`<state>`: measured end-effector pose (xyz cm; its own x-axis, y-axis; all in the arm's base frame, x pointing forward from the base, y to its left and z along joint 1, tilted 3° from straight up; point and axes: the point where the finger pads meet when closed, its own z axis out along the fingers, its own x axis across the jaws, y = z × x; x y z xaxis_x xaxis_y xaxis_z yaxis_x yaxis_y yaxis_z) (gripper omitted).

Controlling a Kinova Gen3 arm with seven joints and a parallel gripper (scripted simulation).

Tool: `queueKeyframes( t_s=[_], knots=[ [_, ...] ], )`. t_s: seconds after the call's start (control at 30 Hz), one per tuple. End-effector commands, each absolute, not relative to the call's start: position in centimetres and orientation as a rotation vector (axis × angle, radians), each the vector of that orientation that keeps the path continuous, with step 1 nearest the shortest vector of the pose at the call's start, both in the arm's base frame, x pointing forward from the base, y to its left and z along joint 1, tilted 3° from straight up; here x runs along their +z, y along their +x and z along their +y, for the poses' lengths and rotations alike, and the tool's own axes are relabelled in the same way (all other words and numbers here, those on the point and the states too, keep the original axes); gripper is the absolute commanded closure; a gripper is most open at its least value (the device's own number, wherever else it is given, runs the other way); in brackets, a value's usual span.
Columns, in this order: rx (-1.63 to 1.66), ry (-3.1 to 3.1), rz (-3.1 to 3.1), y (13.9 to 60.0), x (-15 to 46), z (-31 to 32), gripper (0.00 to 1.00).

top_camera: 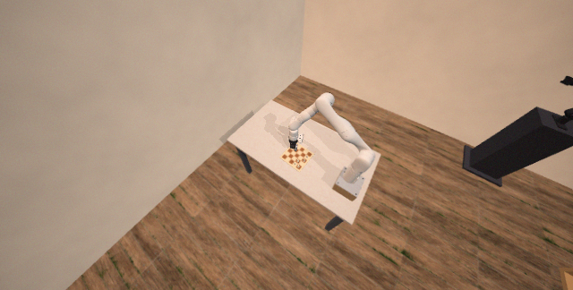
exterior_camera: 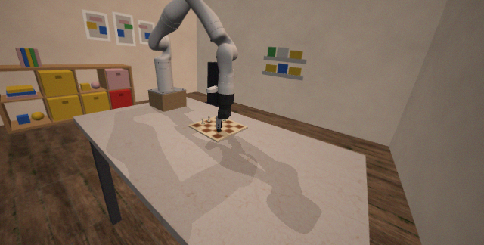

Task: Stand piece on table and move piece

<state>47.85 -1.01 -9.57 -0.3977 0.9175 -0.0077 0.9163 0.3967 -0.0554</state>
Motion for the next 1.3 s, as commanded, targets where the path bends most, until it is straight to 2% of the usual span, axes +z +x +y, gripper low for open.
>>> queueKeyframes(
  t_s=[0.0, 0.5, 0.9, 1.27],
  knots=[
    [0.077, -1.712, -2.607, 47.9, -9.5, -1.0, 1.0],
    [0.077, -1.712, -2.607, 48.0, -7.2, -0.9, 1.0],
    [0.077, -1.712, -2.607, 48.4, 0.2, -0.7, 1.0],
    [0.077, -1.712, -2.607, 48.4, 0.5, -0.7, 1.0]
  ],
)
